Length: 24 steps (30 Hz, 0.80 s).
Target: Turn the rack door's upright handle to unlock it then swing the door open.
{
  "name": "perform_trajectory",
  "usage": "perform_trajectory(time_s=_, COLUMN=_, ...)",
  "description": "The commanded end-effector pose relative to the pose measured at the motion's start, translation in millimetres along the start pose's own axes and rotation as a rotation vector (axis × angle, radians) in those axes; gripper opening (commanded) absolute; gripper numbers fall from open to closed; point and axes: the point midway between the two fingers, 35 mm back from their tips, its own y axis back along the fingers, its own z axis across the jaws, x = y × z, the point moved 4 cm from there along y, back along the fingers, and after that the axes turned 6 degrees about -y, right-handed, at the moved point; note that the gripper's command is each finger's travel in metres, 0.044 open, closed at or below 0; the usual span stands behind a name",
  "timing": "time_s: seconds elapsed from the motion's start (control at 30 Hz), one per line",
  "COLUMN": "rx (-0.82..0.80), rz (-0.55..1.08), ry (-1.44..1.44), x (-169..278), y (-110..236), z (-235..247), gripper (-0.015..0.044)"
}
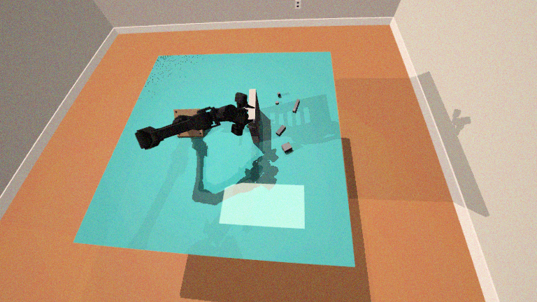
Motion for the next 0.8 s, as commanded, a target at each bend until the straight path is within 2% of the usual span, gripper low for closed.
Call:
perform_trajectory(time_s=0.0, rx=0.049, rz=0.076, ry=0.012, x=13, y=-8, z=10, gripper=0.0283)
perform_trajectory(time_s=0.37, rx=0.212, rz=0.255, ry=0.091, x=51, y=-21, z=35, gripper=0.0283)
perform_trajectory(time_s=0.77, rx=0.415, rz=0.380, ry=0.225, x=89, y=-26, z=58, gripper=0.0283)
